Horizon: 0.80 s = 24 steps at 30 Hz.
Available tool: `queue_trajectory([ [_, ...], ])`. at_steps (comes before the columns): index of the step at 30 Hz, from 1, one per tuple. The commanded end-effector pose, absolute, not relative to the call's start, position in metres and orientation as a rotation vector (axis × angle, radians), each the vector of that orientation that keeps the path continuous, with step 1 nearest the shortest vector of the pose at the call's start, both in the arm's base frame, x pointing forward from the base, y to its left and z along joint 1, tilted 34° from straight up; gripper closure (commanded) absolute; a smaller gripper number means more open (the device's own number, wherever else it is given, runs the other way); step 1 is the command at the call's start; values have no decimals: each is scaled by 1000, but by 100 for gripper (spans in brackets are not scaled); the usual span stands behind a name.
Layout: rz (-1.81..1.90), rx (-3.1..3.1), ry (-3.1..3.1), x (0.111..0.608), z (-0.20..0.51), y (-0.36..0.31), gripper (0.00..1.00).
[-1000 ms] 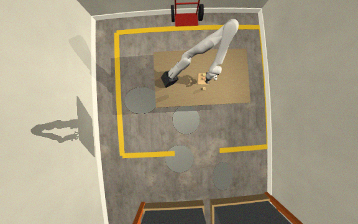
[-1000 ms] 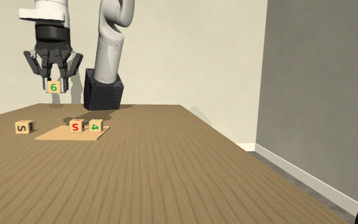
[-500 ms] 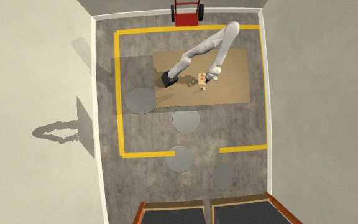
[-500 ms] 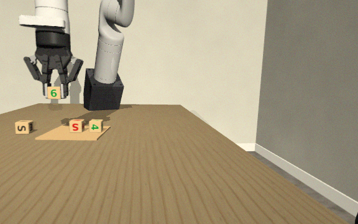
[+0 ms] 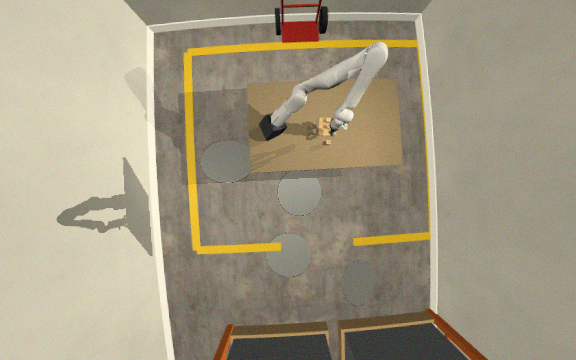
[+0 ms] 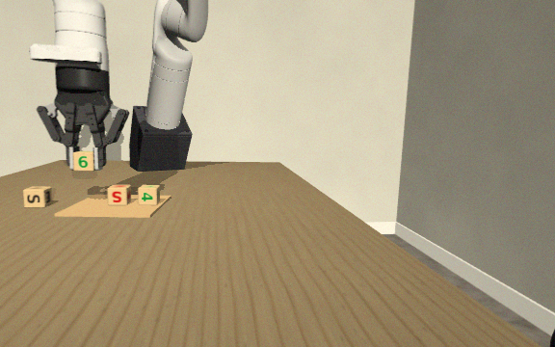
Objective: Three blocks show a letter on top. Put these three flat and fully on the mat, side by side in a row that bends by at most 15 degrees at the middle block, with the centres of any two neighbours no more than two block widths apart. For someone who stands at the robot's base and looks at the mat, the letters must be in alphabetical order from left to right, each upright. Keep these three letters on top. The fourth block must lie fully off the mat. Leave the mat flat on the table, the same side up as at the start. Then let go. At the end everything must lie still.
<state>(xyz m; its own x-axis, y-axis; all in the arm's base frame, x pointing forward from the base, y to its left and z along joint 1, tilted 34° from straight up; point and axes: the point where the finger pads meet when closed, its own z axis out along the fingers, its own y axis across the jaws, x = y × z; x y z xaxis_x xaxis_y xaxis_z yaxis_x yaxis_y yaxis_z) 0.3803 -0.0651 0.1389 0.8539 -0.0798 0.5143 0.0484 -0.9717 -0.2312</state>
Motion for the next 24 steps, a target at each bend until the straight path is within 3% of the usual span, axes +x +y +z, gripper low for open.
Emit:
queue_trajectory([
  [1,-766,-2795,26,379,131,-63,74],
  [24,-766,-2795,26,398,99,-54,74],
])
